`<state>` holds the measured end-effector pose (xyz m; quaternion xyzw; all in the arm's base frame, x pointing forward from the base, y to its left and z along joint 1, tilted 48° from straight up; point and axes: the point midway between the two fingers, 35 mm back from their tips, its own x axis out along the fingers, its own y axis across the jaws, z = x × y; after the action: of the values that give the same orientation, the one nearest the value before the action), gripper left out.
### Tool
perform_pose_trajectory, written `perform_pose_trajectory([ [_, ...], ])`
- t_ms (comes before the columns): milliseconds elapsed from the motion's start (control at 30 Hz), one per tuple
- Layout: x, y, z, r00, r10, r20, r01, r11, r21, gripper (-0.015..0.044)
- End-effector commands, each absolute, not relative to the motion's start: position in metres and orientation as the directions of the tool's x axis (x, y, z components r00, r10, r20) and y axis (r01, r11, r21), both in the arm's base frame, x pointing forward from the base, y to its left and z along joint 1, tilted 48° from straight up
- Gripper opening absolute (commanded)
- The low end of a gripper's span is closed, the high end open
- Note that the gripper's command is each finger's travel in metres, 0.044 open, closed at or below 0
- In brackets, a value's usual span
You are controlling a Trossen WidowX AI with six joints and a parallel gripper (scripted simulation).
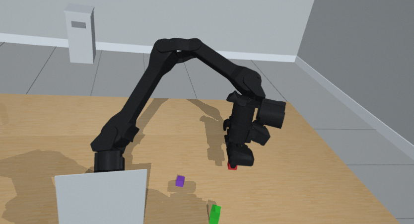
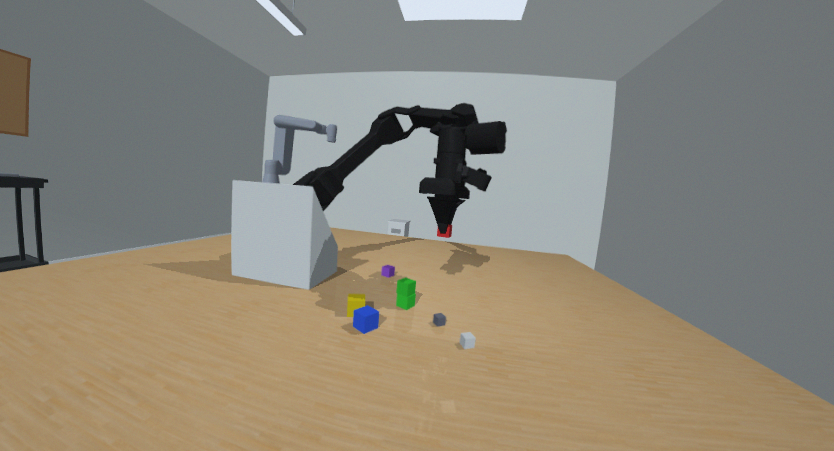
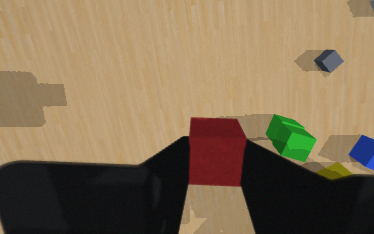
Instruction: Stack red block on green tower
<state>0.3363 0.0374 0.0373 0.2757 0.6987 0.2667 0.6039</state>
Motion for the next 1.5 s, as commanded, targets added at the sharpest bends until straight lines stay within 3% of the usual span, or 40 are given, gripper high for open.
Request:
perform_pose_trajectory([
  [0, 0.326, 0.020, 0.019, -0.125, 0.705, -0.698, 0.059, 0.708, 0.704, 0.0000],
  [400, 0.290, -0.024, -0.027, -0.134, 0.720, -0.681, 0.066, 0.692, 0.719, 0.0000],
  [1033, 0.281, 0.028, -0.072, -0.134, 0.722, -0.679, 0.066, 0.690, 0.721, 0.0000],
  [1467, 0.281, 0.028, -0.073, -0.134, 0.722, -0.679, 0.066, 0.690, 0.721, 0.0000],
])
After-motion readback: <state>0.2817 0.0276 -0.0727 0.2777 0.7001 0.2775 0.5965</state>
